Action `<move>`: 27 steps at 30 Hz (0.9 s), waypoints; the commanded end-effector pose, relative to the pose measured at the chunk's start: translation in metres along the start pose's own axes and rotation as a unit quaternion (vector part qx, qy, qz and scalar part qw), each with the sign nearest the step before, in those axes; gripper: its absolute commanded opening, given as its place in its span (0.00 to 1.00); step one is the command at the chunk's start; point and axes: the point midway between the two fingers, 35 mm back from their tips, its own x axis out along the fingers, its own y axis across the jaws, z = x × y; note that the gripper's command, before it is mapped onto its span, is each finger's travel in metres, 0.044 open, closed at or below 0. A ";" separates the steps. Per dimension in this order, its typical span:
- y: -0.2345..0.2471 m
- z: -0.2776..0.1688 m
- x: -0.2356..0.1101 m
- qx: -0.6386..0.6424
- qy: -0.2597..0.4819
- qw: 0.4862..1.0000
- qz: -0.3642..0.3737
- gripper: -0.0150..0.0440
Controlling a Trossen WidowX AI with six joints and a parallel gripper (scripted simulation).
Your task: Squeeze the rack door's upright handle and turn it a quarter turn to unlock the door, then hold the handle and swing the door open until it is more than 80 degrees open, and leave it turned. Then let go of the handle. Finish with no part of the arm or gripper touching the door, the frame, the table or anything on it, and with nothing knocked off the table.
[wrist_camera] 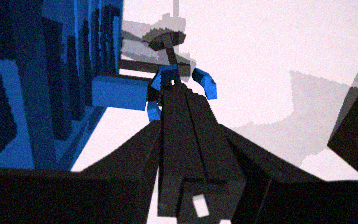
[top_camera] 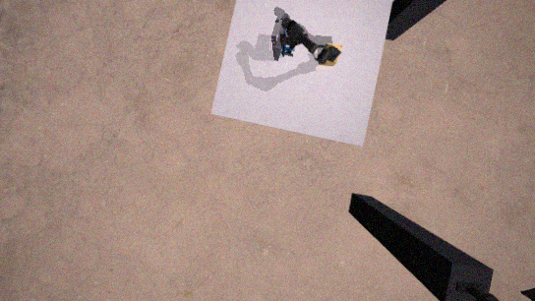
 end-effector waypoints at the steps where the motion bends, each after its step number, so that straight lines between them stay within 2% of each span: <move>1: -0.003 0.002 0.000 -0.053 -0.004 0.999 0.005 0.30; 27: -0.044 0.027 0.000 -0.254 -0.006 0.967 0.003 0.30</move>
